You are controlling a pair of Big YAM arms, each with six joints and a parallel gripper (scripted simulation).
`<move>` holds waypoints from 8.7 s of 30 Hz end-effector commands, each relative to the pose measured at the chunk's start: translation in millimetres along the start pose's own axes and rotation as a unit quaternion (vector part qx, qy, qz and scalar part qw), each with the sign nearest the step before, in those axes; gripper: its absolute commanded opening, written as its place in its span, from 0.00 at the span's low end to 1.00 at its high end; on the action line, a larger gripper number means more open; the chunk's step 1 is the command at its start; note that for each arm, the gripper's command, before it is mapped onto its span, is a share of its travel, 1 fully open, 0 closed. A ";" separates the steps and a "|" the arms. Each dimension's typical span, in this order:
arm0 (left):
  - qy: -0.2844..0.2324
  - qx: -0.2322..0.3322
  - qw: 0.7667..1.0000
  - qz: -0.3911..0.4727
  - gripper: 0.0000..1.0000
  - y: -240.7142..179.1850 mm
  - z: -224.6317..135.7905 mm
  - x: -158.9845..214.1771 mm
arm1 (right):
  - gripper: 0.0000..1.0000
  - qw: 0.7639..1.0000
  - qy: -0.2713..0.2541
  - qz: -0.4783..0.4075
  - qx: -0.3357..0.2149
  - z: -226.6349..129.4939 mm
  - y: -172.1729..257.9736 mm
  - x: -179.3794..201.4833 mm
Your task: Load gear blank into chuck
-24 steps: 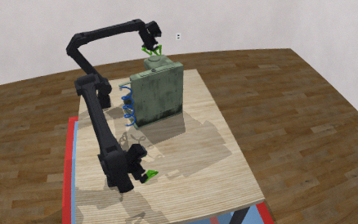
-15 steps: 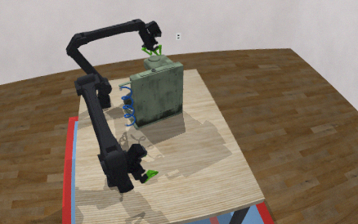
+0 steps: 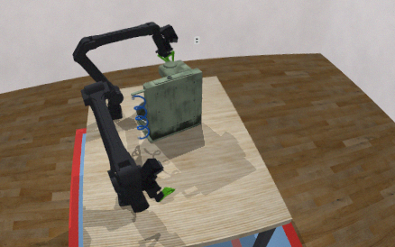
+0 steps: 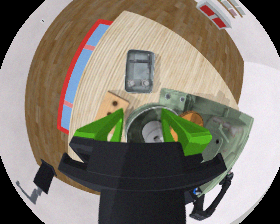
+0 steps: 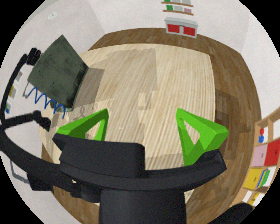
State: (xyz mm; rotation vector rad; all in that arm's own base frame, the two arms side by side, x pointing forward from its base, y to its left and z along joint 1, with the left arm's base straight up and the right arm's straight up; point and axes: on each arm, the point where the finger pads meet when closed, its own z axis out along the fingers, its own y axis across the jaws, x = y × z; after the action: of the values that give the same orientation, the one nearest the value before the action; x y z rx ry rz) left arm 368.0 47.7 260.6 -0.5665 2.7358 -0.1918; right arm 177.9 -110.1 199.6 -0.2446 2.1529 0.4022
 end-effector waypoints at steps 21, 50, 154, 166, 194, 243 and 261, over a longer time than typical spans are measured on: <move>-0.035 0.142 0.919 0.365 0.53 139.7 79.3 129.2 | 1.00 0.974 0.171 -0.137 -0.057 110.4 -2.2 -176.0; -0.213 0.156 0.875 0.406 0.53 151.6 94.9 162.2 | 1.00 0.942 0.052 -0.270 -0.192 234.8 476.2 -332.3; -0.246 0.157 0.909 0.298 0.23 -0.2 -43.1 186.6 | 1.00 0.891 -0.130 -0.240 -0.363 11.9 470.0 -149.5; -0.233 0.160 0.909 0.306 0.23 -19.5 -37.0 195.2 | 1.00 0.890 -0.149 -0.231 -0.364 10.9 451.6 -135.0; -0.251 0.155 0.901 0.319 0.23 -86.1 -36.9 181.2 | 1.00 0.887 -0.153 -0.234 -0.367 3.9 453.5 -140.5; -0.246 0.161 0.904 0.310 0.23 -93.0 5.6 180.5 | 1.00 0.887 -0.153 -0.234 -0.367 3.9 453.5 -140.5; -0.248 0.157 0.903 0.315 0.23 -93.7 5.2 177.8 | 1.00 0.887 -0.153 -0.234 -0.367 3.9 453.5 -140.5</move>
State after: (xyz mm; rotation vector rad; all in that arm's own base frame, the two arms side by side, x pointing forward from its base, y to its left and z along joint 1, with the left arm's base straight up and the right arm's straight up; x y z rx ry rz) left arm 243.8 -106.0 195.8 0.3408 2.2580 -0.2508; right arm 116.2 315.9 379.3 -1.0560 1.5104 0.8690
